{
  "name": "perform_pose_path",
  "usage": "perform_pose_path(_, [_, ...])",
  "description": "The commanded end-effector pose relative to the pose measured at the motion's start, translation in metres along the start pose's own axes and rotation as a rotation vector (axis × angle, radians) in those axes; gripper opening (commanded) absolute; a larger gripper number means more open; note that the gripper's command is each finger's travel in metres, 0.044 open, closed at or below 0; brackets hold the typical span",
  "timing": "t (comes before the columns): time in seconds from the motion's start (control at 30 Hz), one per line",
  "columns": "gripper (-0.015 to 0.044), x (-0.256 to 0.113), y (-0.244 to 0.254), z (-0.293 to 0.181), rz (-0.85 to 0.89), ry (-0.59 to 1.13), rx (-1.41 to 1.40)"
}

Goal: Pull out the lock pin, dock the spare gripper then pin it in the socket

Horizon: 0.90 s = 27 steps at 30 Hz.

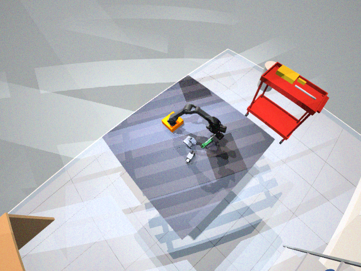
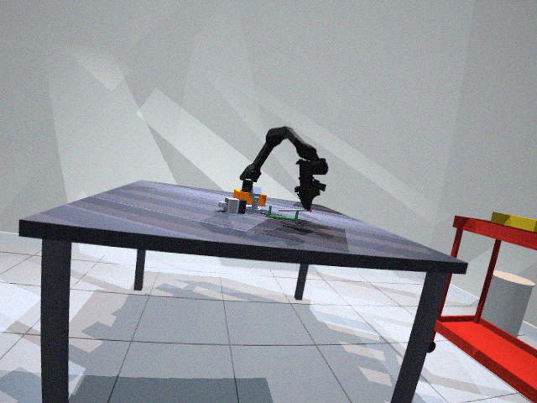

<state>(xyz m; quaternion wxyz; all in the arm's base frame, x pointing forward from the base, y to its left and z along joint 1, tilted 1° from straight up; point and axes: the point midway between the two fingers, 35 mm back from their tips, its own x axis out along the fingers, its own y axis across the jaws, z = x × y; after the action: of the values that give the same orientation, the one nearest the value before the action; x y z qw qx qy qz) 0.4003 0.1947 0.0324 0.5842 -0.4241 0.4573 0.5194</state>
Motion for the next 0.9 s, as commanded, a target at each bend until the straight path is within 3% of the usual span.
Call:
perform_pose_path(0.0, [0.0200, -0.010, 0.000, 0.002, 0.000, 0.000, 0.000])
perform_pose_path(0.47, [0.0200, -0.048, -0.001, 0.010, 0.000, 0.000, 0.001])
perform_pose_path(0.63, [0.0331, -0.040, -0.001, 0.009, 0.000, 0.000, 0.001])
perform_pose_path(0.8, [0.0200, -0.088, -0.004, -0.028, 0.005, 0.057, 0.001])
perform_pose_path(0.87, [0.0180, -0.105, -0.002, -0.042, 0.009, 0.077, 0.001])
